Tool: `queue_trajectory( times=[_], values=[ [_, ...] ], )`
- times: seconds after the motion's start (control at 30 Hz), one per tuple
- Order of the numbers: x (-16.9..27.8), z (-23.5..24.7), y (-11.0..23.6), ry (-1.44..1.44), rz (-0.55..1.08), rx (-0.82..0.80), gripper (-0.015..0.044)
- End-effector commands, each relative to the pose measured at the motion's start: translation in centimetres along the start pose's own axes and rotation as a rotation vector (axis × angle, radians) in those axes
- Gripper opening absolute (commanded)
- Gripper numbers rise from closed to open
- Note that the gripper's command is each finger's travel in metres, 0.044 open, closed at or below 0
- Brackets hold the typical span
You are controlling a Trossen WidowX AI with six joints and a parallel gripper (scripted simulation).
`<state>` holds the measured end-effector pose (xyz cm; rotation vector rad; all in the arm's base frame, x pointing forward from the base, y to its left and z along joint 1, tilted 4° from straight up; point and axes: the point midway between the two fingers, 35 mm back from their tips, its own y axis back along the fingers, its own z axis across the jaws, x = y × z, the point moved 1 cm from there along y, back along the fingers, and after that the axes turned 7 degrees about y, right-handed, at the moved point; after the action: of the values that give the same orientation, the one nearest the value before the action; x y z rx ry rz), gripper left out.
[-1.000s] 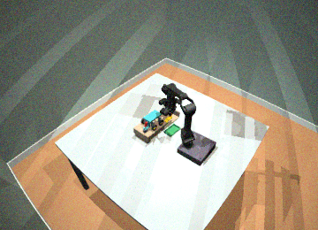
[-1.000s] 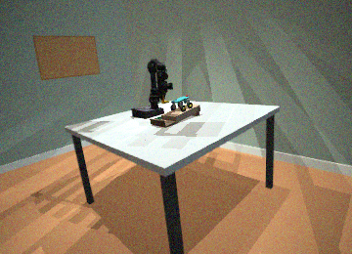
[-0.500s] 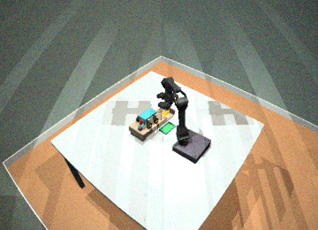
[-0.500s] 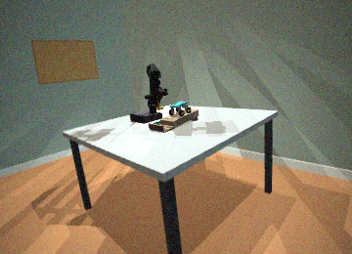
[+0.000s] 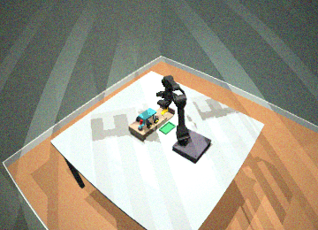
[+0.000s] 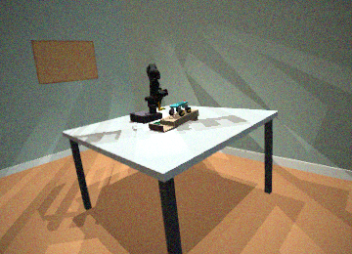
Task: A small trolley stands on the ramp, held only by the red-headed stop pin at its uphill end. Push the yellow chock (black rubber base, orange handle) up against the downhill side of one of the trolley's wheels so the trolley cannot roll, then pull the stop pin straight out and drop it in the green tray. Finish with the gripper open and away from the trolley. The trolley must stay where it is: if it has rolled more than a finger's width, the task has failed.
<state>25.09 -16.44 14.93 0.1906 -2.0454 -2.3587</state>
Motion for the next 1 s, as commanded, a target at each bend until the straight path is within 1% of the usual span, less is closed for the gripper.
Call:
queue_trajectory(
  times=[0.0, 0.2, 0.97],
  values=[
    [-1.1, -0.2, -0.2, -0.003, -0.007, -0.004, 0.0000],
    [-1.3, -0.2, -0.6, -0.003, -0.008, -0.004, 0.0000],
    [-1.5, -0.2, -6.6, -0.003, -0.008, -0.005, 0.0000]
  ],
)
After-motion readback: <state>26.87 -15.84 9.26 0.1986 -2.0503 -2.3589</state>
